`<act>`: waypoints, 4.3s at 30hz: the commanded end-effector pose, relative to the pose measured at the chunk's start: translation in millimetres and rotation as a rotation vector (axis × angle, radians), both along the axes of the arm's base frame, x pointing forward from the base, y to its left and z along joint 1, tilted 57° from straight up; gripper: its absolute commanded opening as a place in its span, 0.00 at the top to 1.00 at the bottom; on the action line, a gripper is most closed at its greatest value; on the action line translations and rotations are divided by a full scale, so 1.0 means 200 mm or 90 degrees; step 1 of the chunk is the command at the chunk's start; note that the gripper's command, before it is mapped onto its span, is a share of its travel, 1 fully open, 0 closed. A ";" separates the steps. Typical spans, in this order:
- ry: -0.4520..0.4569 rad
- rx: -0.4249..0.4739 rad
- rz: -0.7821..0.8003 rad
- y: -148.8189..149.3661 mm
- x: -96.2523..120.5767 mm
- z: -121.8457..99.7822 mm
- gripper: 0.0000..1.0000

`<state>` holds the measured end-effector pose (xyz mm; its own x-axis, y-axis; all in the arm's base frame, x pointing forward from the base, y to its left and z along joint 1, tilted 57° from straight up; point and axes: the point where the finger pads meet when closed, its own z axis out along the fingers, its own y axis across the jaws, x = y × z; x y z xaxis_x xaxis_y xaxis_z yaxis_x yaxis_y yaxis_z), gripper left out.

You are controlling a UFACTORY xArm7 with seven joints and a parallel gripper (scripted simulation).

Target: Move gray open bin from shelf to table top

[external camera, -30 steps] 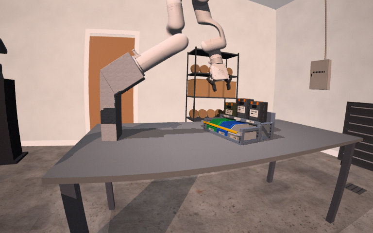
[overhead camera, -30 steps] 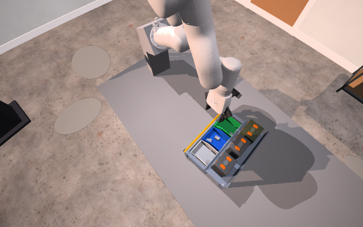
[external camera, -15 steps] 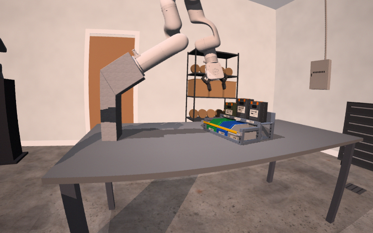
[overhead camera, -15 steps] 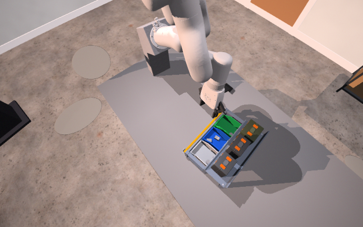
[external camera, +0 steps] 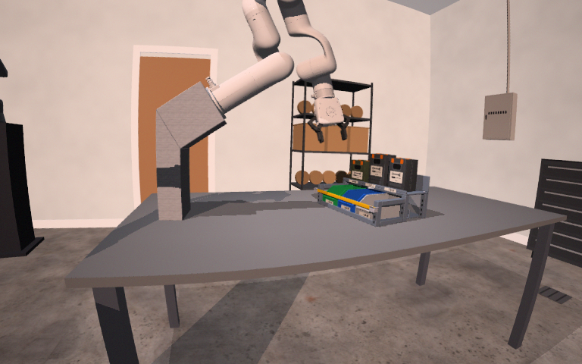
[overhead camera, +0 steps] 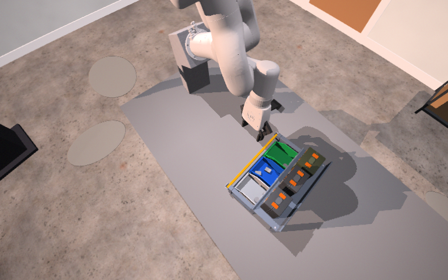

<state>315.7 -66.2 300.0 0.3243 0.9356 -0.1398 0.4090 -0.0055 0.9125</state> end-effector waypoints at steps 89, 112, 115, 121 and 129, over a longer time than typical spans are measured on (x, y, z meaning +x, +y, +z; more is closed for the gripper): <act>-0.004 -0.001 -0.386 -0.72 -0.41 0.03 0.00; -0.004 -0.001 -0.386 -0.91 -0.55 0.03 0.00; -0.004 -0.001 -0.386 -0.91 -0.55 0.03 0.00; -0.003 -0.002 -0.515 -1.05 -0.79 0.03 0.00; -0.003 -0.002 -0.515 -1.05 -0.79 0.03 0.00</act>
